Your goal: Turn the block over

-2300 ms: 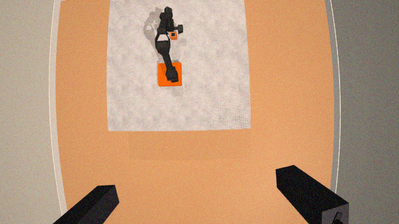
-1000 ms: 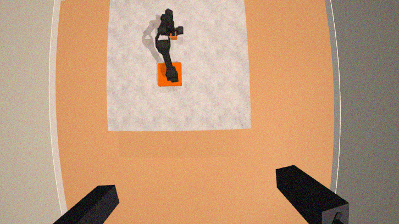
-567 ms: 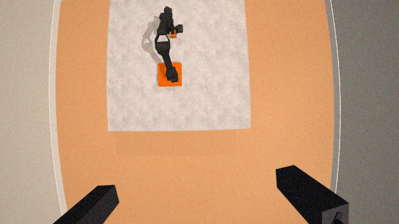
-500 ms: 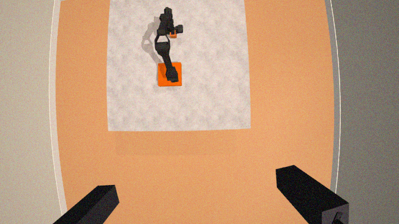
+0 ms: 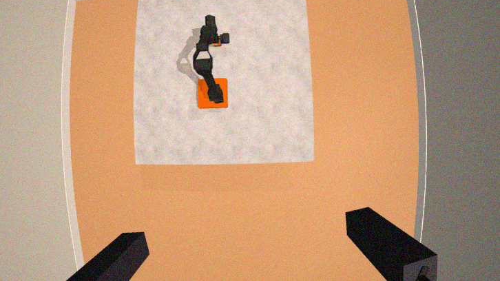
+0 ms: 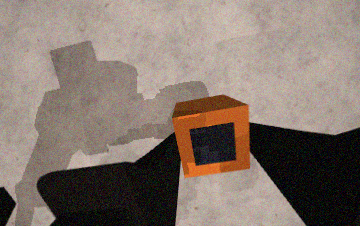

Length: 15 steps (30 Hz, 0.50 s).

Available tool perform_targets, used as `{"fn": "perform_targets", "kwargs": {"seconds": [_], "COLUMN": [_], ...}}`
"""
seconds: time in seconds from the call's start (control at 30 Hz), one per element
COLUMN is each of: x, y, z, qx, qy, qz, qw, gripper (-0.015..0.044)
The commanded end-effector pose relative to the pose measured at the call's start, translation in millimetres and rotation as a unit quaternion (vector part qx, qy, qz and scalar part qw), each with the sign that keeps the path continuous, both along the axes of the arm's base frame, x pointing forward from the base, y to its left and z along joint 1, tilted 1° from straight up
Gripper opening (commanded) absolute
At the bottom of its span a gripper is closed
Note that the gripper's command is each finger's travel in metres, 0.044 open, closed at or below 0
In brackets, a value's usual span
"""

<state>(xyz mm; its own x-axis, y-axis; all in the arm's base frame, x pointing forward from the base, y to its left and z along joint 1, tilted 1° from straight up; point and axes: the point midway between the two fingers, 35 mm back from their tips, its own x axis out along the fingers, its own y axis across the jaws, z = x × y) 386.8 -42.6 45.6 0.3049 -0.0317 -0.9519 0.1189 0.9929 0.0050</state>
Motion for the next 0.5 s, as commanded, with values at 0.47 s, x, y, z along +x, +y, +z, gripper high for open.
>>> {"fn": "perform_targets", "kwargs": {"seconds": [0.47], "x": [-7.5], "y": [0.5], "z": [2.6], "qx": [-0.015], "qy": [-0.117], "qz": [-0.003], "qw": [0.993], "gripper": [0.0000]}}
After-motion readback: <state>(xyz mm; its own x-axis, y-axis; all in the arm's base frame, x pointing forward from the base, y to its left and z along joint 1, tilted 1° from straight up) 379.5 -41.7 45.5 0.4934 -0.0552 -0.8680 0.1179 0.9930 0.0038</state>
